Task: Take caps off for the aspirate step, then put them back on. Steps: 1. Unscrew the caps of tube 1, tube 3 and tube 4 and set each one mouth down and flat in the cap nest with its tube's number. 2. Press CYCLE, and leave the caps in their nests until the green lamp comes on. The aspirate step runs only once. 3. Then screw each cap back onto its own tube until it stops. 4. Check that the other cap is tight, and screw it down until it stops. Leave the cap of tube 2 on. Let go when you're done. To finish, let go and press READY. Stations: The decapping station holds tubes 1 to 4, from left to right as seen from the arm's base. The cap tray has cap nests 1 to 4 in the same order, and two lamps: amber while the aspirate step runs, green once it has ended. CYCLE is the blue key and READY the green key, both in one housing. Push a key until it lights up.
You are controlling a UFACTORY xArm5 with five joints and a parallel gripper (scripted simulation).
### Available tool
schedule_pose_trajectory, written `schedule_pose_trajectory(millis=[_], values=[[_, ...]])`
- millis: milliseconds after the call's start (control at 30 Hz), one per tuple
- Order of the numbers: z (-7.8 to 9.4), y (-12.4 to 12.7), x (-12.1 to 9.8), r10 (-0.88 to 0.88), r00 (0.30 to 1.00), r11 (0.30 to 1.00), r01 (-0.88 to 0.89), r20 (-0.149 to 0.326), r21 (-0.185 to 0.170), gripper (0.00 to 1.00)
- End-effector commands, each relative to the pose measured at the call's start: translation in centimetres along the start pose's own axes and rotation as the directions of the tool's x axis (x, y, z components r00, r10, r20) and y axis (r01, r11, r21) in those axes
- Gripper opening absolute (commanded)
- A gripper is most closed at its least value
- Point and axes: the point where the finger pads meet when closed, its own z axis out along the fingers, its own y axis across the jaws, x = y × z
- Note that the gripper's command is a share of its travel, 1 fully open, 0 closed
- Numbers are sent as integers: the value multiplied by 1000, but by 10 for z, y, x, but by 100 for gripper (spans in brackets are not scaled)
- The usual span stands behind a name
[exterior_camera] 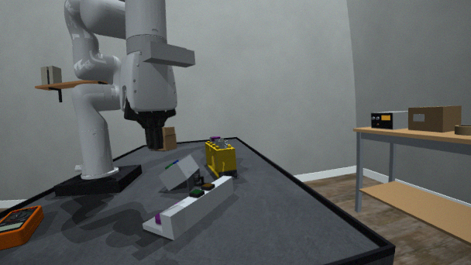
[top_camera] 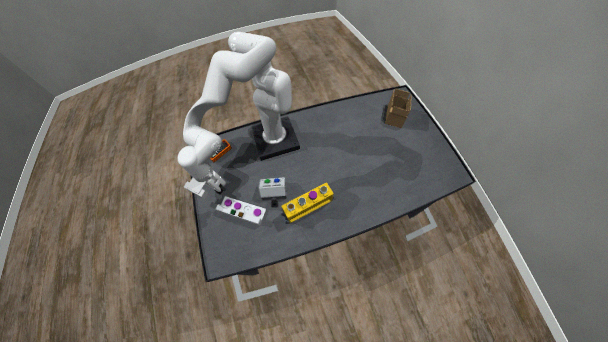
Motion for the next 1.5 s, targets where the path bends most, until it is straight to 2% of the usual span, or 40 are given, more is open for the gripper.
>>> schedule_pose_trajectory(millis=[0,100,167,333,600,667,1167,1233,1333,1467], values=[[4,-20,-18,275,961,961,-275,-12,-4,0],[5,-23,-22,320,947,947,-320,-12,-4,0],[8,-34,-33,479,878,878,-479,-12,-2,0],[13,-50,-49,656,755,755,-656,-12,1,0],[23,-79,-80,875,483,483,-875,-12,6,0],[23,-79,-80,875,483,483,-875,-12,6,0],[47,-156,-159,875,483,483,-875,-11,6,0],[47,-156,-159,875,483,483,-875,-11,6,0],[52,-171,-174,875,483,483,-875,-11,5,0],[52,-171,-174,875,483,483,-875,-11,5,0]])
